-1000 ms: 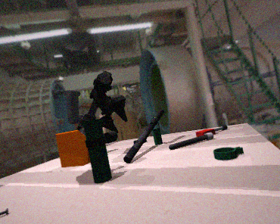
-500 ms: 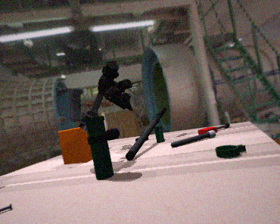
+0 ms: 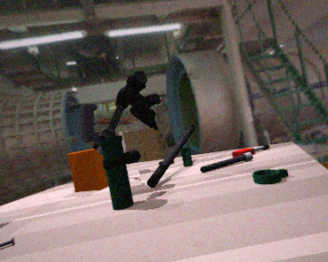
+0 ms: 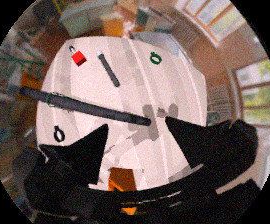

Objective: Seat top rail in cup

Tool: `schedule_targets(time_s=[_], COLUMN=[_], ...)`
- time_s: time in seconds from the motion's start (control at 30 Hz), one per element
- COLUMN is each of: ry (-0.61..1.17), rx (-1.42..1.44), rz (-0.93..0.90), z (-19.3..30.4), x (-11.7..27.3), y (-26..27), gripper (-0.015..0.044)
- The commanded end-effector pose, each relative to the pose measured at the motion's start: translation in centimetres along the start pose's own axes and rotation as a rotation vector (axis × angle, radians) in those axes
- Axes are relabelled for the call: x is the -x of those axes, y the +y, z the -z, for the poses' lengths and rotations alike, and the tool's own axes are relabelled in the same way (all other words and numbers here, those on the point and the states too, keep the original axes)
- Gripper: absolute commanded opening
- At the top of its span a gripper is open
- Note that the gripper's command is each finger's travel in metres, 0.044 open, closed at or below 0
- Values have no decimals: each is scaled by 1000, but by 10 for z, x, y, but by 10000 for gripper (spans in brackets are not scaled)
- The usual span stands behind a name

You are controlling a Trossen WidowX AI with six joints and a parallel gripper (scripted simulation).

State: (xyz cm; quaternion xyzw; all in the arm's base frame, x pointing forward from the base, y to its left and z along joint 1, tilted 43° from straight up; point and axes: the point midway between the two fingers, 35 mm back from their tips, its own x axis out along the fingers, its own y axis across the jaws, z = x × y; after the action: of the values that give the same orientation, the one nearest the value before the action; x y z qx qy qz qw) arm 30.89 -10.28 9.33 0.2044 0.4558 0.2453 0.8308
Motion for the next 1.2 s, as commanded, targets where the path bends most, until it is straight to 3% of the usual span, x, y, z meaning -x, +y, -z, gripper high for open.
schedule_targets(time_s=[0.0, 0.33, 0.7, 1.17], ry=[99, 280, 282, 280], rx=[285, 1174, 1190, 1190], rz=[-49, -338, -345, -346], z=[0, 7, 8, 27], x=[-20, -67, -67, -113], y=[7, 31, 32, 38], gripper=[440, 440, 440, 440])
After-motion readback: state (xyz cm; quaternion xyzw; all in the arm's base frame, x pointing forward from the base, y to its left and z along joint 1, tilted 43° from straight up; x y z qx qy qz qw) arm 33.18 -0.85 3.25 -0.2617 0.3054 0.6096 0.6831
